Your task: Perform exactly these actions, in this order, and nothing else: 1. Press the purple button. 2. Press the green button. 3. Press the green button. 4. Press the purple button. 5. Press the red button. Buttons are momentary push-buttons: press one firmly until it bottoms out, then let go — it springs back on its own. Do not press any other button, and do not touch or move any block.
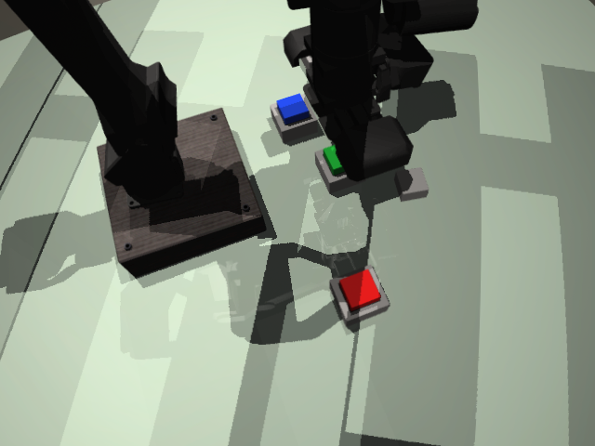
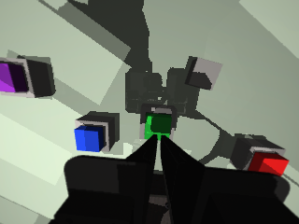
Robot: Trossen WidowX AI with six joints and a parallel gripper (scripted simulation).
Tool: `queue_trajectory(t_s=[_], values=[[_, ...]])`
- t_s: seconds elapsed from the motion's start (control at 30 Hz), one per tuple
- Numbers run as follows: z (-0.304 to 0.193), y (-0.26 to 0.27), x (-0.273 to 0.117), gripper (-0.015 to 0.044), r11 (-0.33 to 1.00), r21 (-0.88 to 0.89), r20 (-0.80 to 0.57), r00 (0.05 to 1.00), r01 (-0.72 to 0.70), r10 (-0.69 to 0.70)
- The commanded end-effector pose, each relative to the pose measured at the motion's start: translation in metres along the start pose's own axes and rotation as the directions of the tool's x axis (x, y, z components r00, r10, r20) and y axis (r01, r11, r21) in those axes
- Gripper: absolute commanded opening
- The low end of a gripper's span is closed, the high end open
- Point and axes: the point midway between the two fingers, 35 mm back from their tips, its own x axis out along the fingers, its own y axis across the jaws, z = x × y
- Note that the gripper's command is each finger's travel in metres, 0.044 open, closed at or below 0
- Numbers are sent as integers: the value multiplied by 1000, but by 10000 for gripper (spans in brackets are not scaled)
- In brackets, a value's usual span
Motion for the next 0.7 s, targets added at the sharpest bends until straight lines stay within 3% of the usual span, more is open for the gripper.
queue_trajectory(t_s=[0.0, 0.13, 0.37, 0.67], values=[[2, 0, -20, 20, 1000, -2, 4, 1000, -3, 3], [1, 0, -63, 20, 1000, -2, 4, 1000, -3, 3], [5, 7, -65, 20, 1000, -1, 4, 1000, -4, 4], [45, 113, -68, 20, 1000, 9, 3, 1000, -24, 24]])
